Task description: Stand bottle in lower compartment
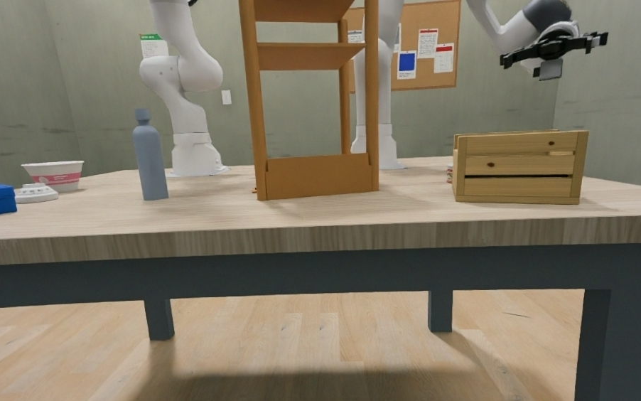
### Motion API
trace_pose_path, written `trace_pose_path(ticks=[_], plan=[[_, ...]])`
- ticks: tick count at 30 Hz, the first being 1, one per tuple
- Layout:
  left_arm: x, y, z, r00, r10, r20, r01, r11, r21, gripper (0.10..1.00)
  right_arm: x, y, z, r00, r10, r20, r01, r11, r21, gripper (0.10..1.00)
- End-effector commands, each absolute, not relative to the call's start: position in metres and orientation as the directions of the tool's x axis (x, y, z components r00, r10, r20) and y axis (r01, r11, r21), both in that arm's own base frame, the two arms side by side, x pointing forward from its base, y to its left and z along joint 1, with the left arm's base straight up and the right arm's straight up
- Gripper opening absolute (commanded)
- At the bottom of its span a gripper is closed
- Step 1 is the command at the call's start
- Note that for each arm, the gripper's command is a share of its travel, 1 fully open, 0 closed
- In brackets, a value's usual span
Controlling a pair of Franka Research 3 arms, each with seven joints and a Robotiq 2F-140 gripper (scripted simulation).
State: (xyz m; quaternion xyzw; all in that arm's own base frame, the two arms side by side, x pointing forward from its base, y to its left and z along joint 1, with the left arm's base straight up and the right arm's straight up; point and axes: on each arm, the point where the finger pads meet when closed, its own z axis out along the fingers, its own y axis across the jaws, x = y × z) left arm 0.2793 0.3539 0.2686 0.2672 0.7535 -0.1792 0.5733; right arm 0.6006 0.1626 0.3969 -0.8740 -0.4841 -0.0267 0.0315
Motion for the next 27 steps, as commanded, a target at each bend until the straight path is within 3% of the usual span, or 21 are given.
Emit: trace_pose_path(ticks=[1,5,21,27], plan=[[0.270,0.356,0.265,-0.159,0.316,-0.935,0.643,0.752,0.144,1.000,0.581,0.157,0.398,0.540,0.841,0.019,0.840,-0.537,-0.084,1.000],[0.256,0.365,0.264,-0.134,0.441,-0.887,0.689,0.685,0.237,1.000,0.574,0.155,0.436,0.540,0.841,0.018,0.839,-0.537,-0.083,1.000],[0.217,0.392,0.266,-0.038,0.700,-0.713,0.791,0.457,0.406,1.000,0.573,0.155,0.436,0.543,0.839,0.018,0.837,-0.540,-0.082,1.000],[0.200,0.405,0.269,0.011,0.776,-0.631,0.824,0.350,0.445,1.000,0.558,0.150,0.420,0.667,0.745,0.004,0.743,-0.665,-0.068,1.000]])
